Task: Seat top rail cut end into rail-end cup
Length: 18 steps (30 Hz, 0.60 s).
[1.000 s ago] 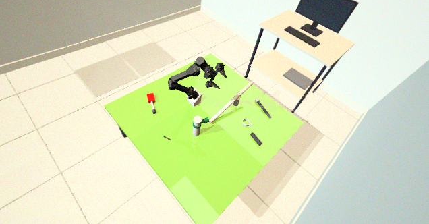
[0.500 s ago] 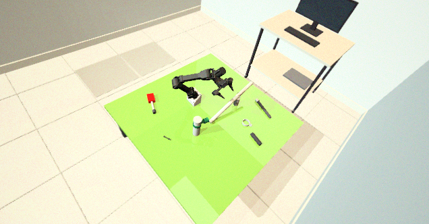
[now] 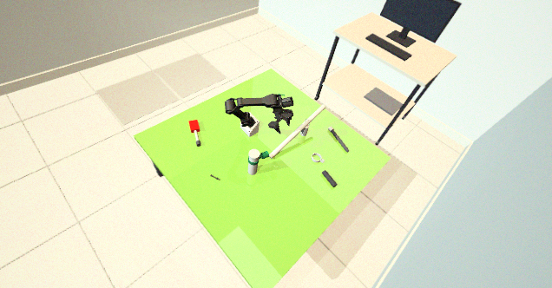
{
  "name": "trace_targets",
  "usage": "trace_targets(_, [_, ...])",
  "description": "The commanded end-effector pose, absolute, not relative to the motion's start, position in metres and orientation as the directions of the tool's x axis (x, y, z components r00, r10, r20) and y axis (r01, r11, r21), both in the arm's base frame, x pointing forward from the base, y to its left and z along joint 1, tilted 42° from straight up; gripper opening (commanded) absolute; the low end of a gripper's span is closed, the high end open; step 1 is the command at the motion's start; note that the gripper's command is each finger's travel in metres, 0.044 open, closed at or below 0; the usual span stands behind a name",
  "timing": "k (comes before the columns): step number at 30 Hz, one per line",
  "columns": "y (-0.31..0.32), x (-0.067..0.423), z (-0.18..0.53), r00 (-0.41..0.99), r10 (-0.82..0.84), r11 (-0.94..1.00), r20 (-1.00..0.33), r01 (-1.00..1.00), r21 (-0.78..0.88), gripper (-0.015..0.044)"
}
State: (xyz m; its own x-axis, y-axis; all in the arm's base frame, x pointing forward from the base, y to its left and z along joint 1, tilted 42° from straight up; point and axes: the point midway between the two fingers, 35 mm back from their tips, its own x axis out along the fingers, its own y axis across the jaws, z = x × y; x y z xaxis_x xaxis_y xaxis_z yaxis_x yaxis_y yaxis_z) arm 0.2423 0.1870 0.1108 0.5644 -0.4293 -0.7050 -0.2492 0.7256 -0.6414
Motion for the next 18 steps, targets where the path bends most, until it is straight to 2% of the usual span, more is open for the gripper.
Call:
trace_targets(1, [0.181, 0.242, 0.11, 0.551, -0.443, 0.7, -0.707, -0.28, -0.657, 0.044])
trace_targets(5, [0.161, 0.251, 0.124, 0.557, -0.459, 0.561, -0.692, -0.422, -0.712, 0.044])
trace_targets(10, [0.124, 0.263, 0.149, 0.567, -0.497, 0.251, -0.657, -0.631, -0.734, 0.044])
trace_targets(18, [0.064, 0.267, 0.183, 0.566, -0.571, -0.241, -0.595, -0.808, -0.537, 0.044])
